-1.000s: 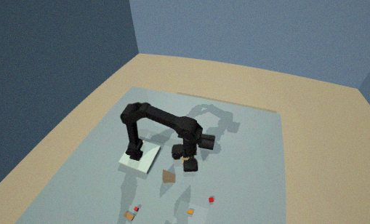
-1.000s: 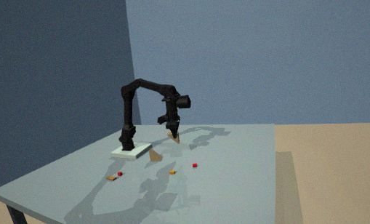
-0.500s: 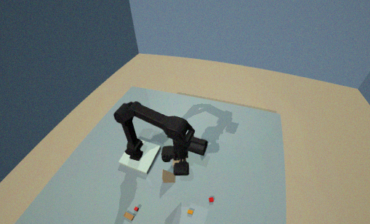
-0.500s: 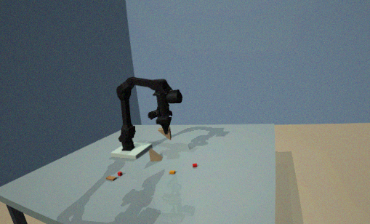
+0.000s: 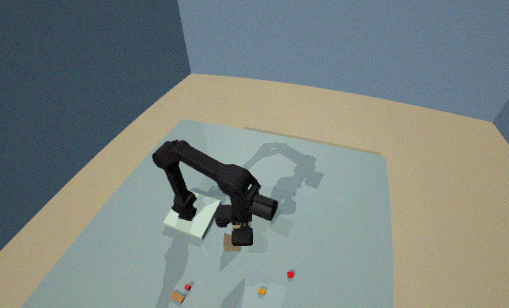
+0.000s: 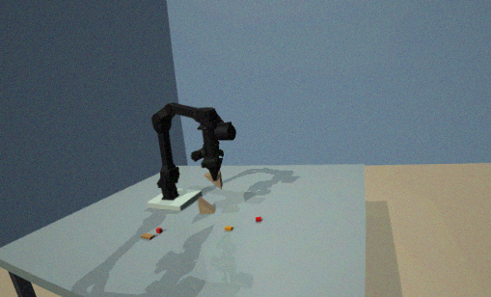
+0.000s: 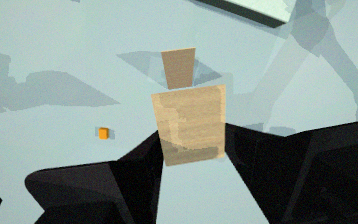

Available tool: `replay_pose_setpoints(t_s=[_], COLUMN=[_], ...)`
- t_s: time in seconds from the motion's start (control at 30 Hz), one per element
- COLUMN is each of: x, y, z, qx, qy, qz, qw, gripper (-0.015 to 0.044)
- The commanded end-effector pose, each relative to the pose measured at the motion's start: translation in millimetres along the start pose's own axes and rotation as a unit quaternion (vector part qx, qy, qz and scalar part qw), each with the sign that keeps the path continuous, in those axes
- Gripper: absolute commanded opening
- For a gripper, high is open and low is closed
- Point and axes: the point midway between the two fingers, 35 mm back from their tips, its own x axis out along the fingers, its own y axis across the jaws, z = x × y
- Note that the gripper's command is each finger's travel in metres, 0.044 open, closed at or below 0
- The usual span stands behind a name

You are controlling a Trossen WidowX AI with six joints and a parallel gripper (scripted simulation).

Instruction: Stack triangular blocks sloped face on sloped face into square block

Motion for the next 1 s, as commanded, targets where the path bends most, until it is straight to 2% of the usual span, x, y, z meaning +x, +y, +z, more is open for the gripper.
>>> replay_pose_setpoints(t_s=[0.0,0.7,0.97], x=[12.8,76.9,79.0], y=[-0.3,-7.6,-5.7], z=[5.0,29.7,30.7], qx=[-0.002,-0.002,-0.001], qy=[0.002,0.001,0.003], qz=[-0.001,-0.002,-0.002], qw=[1.000,1.000,1.000], gripper=[0.0000,0.0000,0.0000])
